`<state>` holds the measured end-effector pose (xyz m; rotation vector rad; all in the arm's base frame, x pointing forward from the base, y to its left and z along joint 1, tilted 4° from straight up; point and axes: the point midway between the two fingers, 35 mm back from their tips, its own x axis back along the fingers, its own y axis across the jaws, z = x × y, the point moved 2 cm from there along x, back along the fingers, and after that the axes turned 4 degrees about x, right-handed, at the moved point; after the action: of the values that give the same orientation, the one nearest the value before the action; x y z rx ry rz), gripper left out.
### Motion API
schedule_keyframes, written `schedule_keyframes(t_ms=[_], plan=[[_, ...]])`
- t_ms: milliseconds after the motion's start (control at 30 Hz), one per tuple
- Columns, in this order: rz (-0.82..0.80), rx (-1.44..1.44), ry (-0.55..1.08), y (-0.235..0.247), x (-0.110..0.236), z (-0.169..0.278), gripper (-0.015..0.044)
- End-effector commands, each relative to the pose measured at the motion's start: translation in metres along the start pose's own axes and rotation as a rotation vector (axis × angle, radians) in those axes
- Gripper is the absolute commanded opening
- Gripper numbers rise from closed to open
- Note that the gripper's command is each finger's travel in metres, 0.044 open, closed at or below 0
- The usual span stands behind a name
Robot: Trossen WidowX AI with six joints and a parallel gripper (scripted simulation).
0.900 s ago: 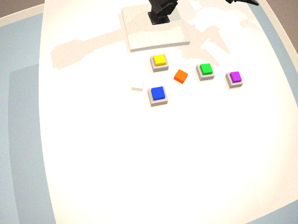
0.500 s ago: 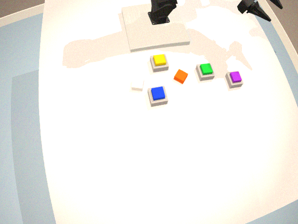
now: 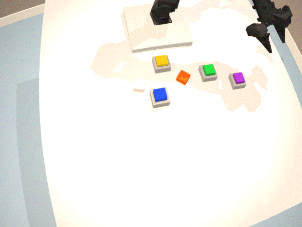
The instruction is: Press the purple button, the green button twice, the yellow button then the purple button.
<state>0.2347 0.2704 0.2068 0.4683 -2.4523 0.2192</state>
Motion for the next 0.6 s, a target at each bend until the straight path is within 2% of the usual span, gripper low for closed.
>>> schedule_keyframes(t_ms=[0,233,567], plan=[[0.097,-0.167,0.493,-0.061,-0.034,0.011,0.0400],[0.156,-0.356,0.810,-0.102,-0.031,0.024,0.0400],[0.158,-0.364,0.821,-0.103,-0.031,0.024,0.0400]])
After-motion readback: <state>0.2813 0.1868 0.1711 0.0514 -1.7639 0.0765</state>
